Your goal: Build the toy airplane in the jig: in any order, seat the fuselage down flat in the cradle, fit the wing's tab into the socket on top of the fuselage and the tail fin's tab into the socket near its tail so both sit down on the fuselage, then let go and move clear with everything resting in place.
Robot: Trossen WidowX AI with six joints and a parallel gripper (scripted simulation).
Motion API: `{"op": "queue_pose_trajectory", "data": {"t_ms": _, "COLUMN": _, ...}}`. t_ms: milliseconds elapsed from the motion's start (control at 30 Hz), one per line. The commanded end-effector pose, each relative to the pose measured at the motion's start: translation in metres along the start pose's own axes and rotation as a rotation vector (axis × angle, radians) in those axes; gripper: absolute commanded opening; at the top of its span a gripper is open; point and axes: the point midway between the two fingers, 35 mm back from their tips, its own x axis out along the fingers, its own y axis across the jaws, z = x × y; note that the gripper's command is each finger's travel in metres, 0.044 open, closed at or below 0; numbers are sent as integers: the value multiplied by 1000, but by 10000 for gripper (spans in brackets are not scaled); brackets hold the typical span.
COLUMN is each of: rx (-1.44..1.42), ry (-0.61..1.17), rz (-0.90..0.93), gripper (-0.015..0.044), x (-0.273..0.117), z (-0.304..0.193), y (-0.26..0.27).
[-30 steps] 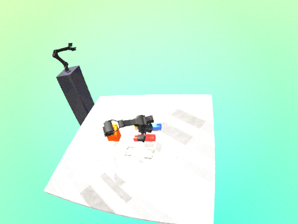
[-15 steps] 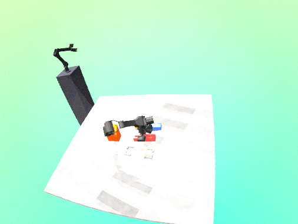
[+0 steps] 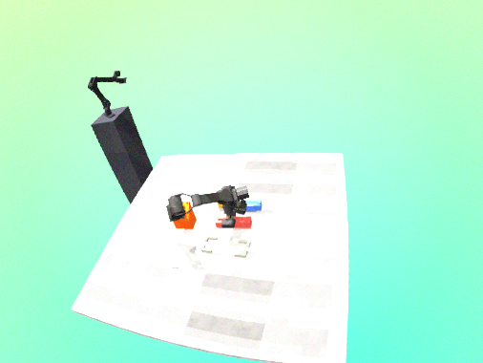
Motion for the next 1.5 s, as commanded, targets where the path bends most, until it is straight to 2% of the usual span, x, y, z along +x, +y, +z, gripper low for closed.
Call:
{"op": "queue_pose_trajectory", "data": {"t_ms": 0, "rx": 7, "ry": -15, "rz": 11, "gripper": 0, "x": -14, "z": 6, "y": 2}}
{"op": "queue_pose_trajectory", "data": {"t_ms": 1133, "rx": 7, "ry": -13, "rz": 10, "gripper": 0, "x": -118, "z": 0, "y": 1}}
{"op": "queue_pose_trajectory", "data": {"t_ms": 1467, "rx": 23, "ry": -13, "rz": 21, "gripper": 0, "x": -111, "z": 4, "y": -18}}
